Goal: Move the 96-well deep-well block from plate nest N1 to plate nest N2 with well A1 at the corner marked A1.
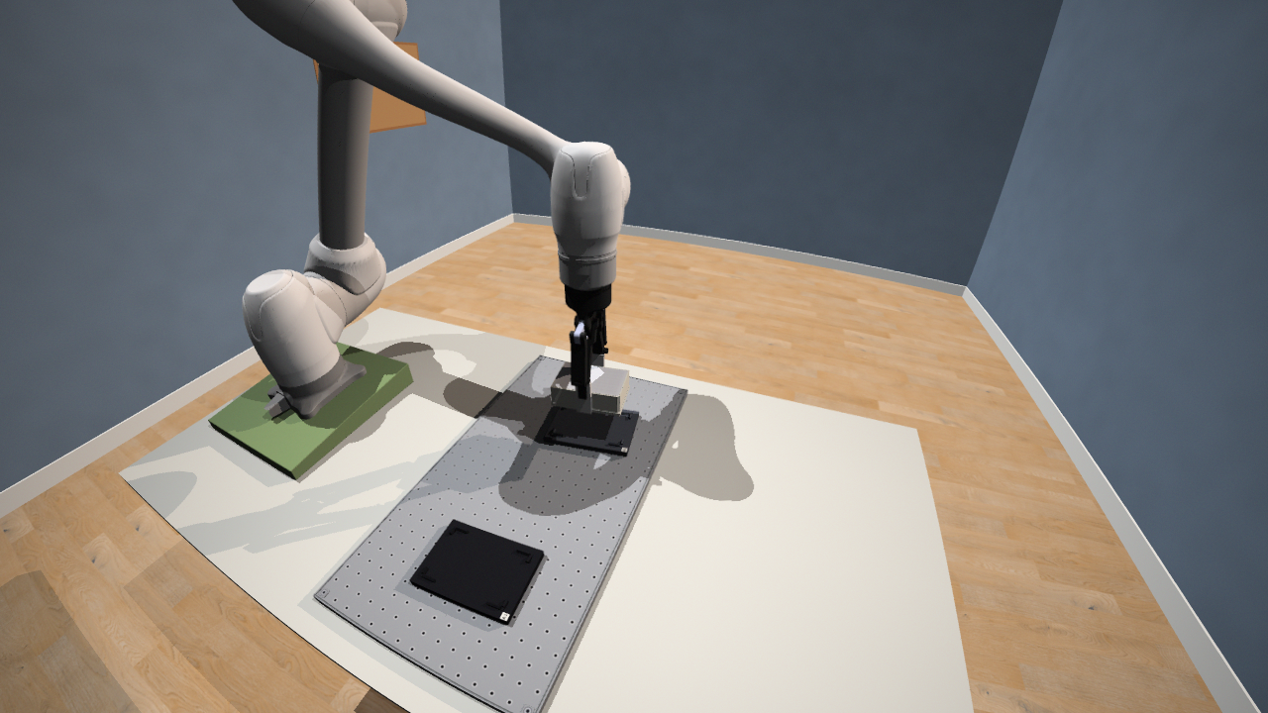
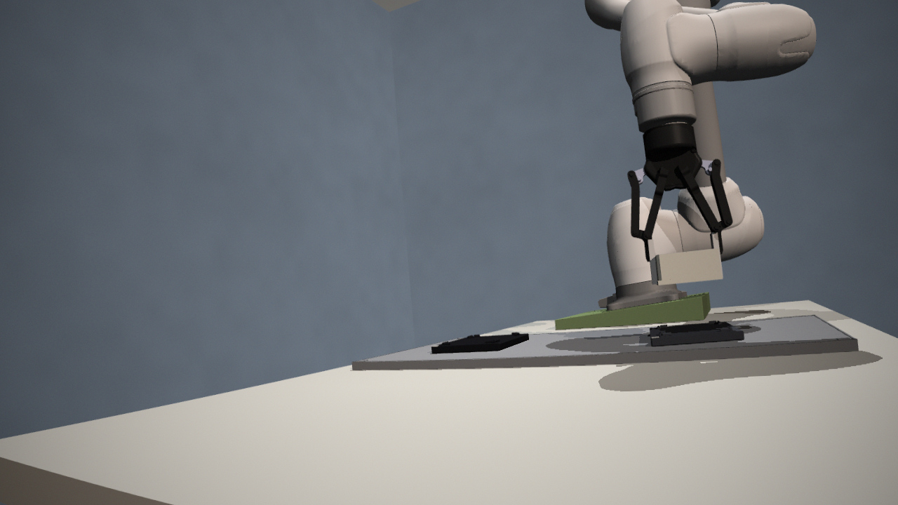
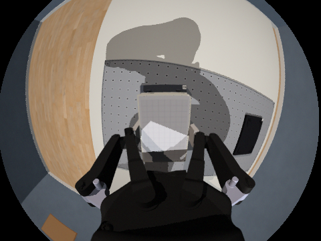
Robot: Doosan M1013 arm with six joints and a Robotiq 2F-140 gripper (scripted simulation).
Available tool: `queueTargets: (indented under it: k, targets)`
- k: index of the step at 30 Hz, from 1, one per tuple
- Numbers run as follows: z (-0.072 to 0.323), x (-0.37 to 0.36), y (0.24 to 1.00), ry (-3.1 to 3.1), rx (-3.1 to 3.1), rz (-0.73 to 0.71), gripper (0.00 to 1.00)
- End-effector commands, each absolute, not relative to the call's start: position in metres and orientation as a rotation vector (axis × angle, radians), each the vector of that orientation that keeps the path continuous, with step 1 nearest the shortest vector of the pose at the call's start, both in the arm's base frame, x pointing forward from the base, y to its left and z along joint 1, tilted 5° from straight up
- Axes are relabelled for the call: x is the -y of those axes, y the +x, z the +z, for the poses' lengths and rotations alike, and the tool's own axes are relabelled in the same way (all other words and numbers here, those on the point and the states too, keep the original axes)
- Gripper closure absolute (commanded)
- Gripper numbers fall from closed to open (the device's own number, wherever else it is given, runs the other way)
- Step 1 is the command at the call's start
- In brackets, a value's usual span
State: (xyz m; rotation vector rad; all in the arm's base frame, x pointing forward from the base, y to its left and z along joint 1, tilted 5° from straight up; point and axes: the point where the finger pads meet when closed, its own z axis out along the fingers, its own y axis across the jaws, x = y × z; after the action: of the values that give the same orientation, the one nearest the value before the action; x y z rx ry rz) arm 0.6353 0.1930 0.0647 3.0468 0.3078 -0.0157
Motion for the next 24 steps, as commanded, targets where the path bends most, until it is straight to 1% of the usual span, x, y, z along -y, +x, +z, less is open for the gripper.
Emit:
queueTargets:
  k: [1, 4, 7, 24]
  targets:
    - [0.065, -0.193, 0.635, 3.047, -0.308, -0.016, 1.0]
    - [0.065, -0.193, 0.635, 3.047, -0.308, -0.016, 1.0]
    - [0.066, -0.183, 0.635, 3.058, -0.167, -0.01, 1.0]
    - [0.07, -0.133, 0.633, 3.058, -0.167, -0.01, 1.0]
